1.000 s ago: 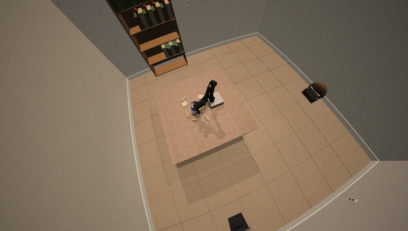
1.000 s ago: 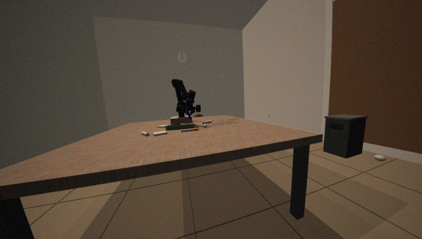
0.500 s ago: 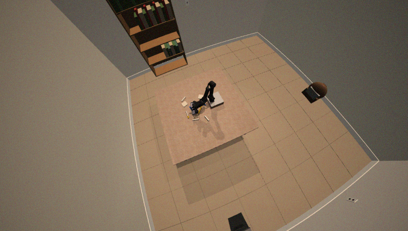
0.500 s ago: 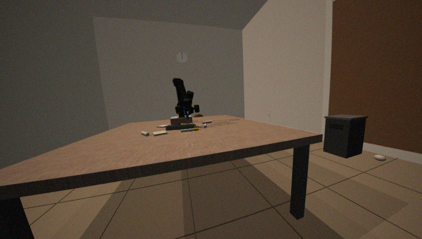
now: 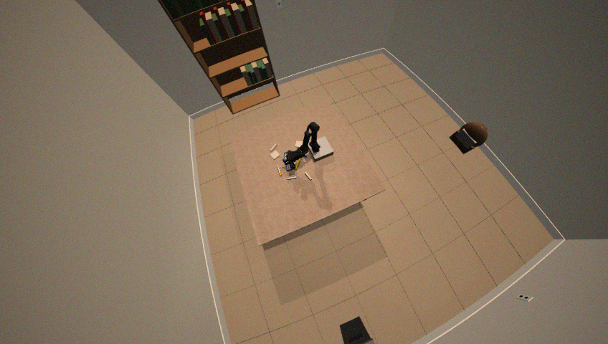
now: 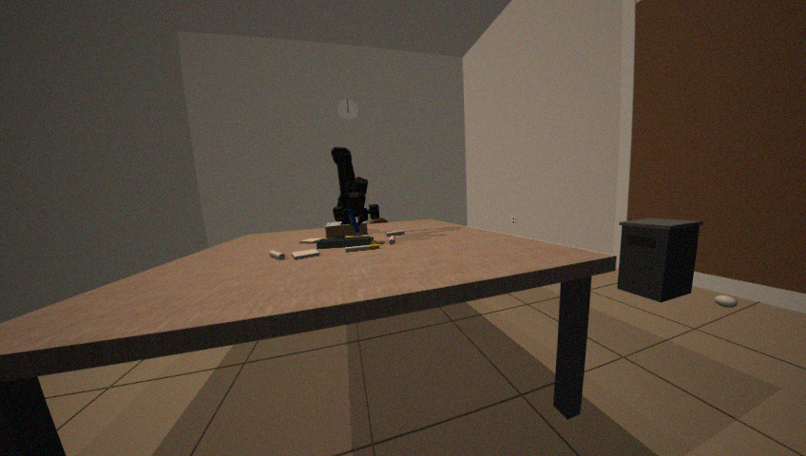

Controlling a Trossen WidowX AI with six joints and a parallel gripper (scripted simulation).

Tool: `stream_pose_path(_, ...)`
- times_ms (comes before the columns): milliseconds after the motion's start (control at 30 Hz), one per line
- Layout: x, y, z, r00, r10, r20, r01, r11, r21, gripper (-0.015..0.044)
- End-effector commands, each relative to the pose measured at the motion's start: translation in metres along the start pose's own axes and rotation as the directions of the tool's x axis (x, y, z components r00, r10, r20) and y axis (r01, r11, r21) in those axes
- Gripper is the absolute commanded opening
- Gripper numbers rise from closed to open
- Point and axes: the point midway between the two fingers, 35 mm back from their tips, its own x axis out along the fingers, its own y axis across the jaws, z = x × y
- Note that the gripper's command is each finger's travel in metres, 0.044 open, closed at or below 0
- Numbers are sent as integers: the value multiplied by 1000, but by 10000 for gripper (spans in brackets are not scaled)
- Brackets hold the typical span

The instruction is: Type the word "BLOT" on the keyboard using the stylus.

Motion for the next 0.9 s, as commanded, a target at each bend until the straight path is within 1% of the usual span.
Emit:
stream_pose_path(0, 1, 1, -1, 1000, 4, 1, -4, 1000, -3, 81)
stream_pose_path(867, 7, 0, -11, 1000, 4, 0, -4, 1000, -4, 81)
